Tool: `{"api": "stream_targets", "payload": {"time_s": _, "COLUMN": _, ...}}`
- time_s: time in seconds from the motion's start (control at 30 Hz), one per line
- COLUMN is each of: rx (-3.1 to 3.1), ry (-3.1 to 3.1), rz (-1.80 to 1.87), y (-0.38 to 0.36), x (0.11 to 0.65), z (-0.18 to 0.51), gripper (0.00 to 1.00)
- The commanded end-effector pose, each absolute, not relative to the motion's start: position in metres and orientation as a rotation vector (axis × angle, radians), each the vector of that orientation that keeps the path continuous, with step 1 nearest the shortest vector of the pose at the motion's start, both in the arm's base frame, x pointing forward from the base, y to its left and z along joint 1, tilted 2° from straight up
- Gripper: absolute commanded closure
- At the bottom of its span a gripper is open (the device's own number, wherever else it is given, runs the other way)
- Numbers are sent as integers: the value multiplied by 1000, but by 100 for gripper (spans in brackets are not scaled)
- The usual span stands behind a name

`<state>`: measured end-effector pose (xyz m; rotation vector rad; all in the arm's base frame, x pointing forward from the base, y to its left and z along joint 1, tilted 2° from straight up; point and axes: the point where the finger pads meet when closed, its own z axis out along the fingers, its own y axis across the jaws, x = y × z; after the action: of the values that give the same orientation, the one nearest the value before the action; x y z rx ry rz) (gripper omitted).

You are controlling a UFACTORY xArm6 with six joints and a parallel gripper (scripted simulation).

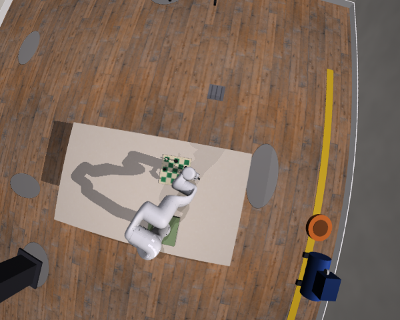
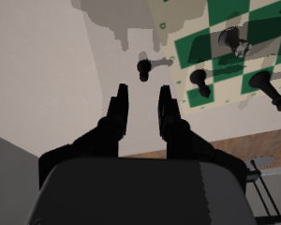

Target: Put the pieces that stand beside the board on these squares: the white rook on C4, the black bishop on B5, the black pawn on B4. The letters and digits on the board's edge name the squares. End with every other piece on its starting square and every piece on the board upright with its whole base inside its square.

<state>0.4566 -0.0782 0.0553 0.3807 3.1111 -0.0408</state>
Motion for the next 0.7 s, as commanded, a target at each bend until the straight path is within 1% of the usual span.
{"api": "stream_targets", "payload": {"time_s": 0.0, "rx": 380, "ry": 3107, "rz": -41, "y": -79, "x": 458, "z": 51, "gripper": 66}}
{"api": "stream_targets", "payload": {"time_s": 0.67, "rx": 380, "ry": 3107, "rz": -41, "y": -79, "x": 458, "z": 32, "gripper": 66}}
